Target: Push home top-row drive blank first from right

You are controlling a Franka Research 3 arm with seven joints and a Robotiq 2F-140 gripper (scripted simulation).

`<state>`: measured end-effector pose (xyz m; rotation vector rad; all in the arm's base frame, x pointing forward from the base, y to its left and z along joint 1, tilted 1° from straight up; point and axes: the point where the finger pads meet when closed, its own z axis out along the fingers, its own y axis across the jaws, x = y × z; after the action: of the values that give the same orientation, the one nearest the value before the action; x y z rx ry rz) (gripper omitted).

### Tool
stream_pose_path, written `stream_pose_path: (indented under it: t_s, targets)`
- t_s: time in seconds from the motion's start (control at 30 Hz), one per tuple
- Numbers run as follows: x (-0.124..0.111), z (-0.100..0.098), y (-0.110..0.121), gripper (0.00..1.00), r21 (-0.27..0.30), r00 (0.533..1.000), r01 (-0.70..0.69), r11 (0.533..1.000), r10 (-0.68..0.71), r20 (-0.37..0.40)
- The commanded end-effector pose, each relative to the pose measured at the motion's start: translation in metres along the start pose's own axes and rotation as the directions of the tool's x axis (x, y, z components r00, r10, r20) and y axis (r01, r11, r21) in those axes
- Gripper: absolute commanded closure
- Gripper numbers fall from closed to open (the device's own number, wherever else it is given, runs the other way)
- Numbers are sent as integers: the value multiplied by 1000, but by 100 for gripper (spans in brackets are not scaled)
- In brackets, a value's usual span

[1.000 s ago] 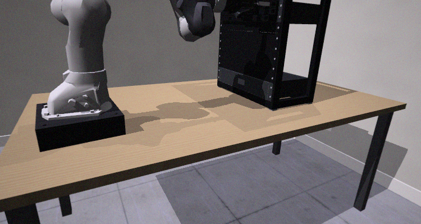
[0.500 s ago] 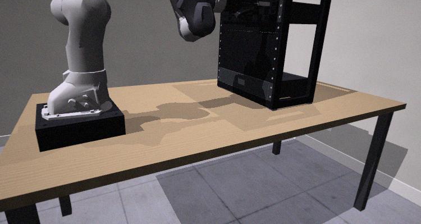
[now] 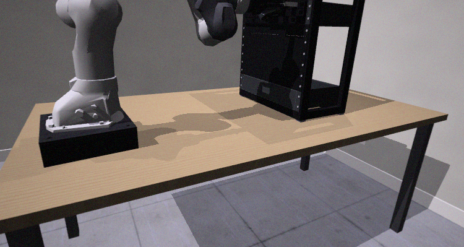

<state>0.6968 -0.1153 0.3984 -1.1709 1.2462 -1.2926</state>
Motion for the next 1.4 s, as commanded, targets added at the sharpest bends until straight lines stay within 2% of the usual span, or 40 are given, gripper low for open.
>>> stream_pose_path:
  t_s: [0.0, 0.37, 0.53, 0.77, 0.83, 1.03, 1.37]
  targets:
    - [-3, 4, 7, 100, -18, 1000, -5, 1000, 5, 1]
    - [-3, 1, 7, 100, -18, 1000, -5, 1000, 5, 1]
    - [-3, -17, 7, 100, -18, 1000, -5, 1000, 5, 1]
    - [-3, -59, 7, 100, -18, 1000, -5, 1000, 5, 1]
    - [-3, -59, 7, 100, -18, 1000, -5, 1000, 5, 1]
    - [-3, -78, 7, 100, -18, 1000, -5, 1000, 5, 1]
    - [-3, -81, 6, 100, -18, 1000, -5, 1000, 5, 1]
